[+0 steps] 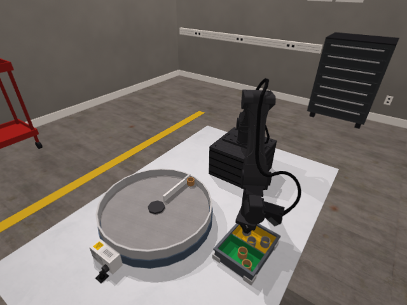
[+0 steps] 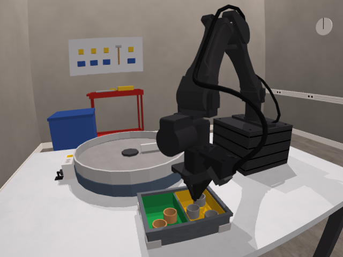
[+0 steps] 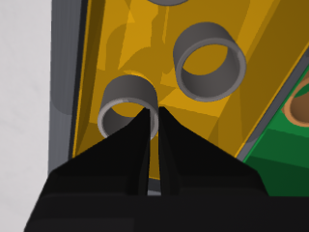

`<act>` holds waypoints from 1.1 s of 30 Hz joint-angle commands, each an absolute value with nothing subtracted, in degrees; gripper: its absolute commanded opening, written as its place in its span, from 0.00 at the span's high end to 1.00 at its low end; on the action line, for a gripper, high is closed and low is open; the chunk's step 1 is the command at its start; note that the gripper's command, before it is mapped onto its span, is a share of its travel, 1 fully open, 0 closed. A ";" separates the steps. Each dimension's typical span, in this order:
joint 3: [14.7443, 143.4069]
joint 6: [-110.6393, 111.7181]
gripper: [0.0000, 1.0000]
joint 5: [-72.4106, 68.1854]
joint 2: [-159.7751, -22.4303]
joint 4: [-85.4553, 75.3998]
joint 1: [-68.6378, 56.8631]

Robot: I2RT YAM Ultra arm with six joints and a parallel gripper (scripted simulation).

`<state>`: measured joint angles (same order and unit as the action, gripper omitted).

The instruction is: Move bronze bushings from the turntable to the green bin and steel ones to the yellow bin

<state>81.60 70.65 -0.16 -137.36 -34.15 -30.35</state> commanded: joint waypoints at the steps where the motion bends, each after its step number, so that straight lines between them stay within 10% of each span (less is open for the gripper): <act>1: 83.17 70.97 1.00 -0.19 -137.84 -34.66 -30.15; 33: 83.22 70.94 1.00 -0.20 -136.88 -34.31 -30.17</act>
<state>81.60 70.65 -0.16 -137.71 -34.06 -30.35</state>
